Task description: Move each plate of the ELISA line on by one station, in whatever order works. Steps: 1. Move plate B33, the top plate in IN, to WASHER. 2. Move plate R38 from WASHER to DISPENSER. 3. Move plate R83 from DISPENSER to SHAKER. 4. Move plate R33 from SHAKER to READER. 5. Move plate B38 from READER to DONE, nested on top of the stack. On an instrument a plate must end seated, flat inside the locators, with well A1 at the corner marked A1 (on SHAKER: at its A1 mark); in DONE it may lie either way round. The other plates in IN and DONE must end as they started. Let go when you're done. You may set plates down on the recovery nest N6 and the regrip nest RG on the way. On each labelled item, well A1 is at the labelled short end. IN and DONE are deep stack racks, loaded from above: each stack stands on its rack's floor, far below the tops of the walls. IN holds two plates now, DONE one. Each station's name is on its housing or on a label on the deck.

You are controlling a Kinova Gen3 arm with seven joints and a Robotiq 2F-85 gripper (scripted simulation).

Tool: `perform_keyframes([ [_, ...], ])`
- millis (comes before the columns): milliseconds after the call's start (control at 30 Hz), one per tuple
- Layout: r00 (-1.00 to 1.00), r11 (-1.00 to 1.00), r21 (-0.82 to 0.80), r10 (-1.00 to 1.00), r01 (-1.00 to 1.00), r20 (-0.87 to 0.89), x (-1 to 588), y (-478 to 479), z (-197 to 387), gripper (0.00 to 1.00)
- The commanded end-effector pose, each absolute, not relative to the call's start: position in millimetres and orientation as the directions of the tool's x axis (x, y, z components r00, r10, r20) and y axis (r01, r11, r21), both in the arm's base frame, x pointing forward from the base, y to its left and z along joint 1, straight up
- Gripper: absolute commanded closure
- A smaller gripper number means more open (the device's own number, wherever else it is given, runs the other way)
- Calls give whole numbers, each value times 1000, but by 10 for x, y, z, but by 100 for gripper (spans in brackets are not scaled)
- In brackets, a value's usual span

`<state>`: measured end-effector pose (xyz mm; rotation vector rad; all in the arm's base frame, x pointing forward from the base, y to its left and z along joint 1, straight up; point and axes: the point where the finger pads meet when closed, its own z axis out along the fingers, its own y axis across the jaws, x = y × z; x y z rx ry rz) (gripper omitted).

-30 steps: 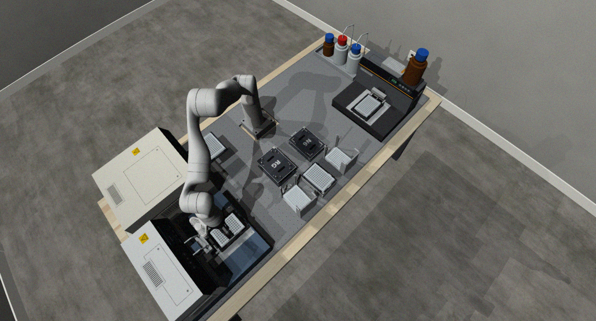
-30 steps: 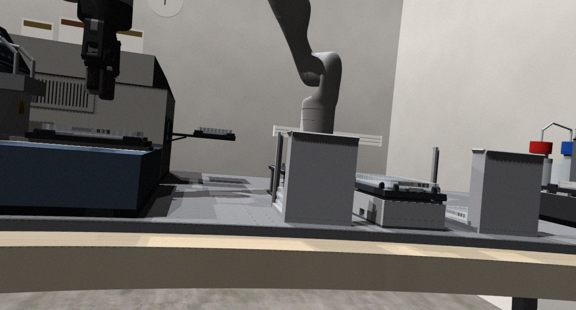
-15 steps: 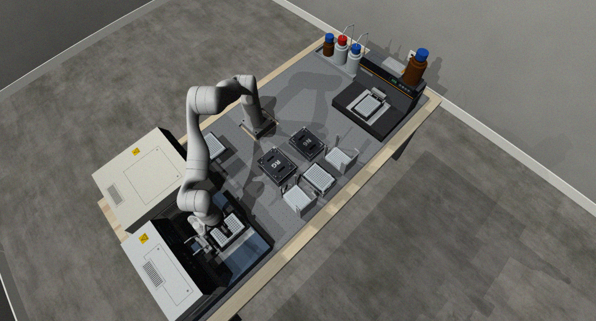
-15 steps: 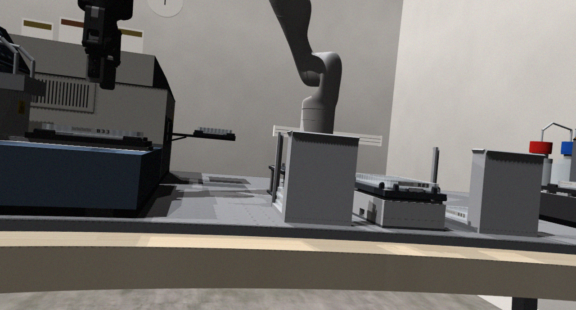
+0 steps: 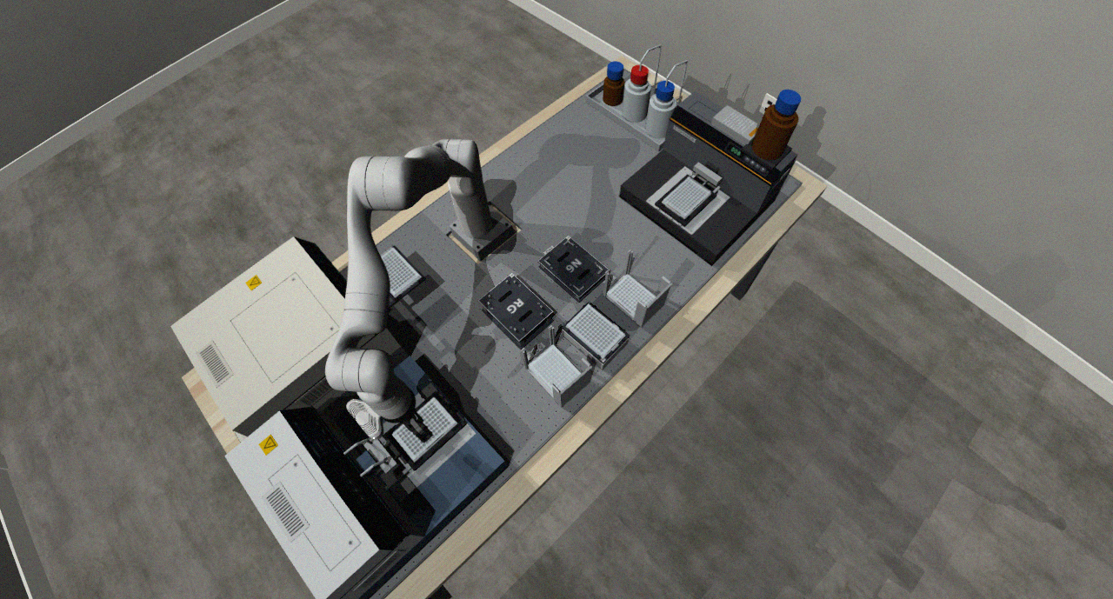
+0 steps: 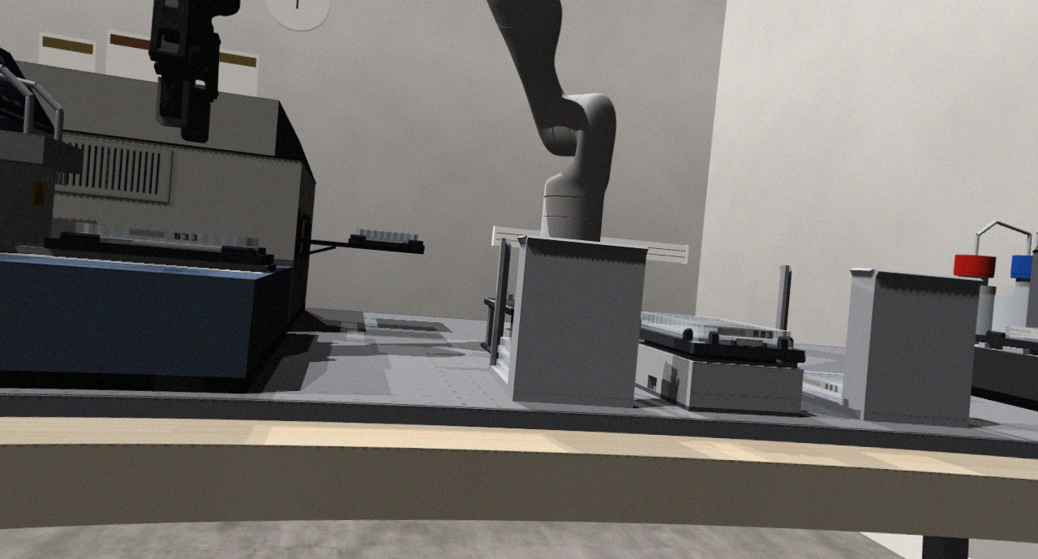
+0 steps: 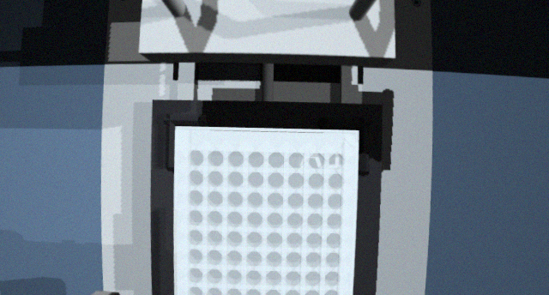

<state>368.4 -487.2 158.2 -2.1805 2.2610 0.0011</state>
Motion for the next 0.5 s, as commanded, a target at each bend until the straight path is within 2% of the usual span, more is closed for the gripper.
perform_keyframes([
  [0,-36,36,-2,-999,-999,1,3688,-4877,1633,0],
  [467,-36,36,-2,-999,-999,1,3687,-4877,1806,0],
])
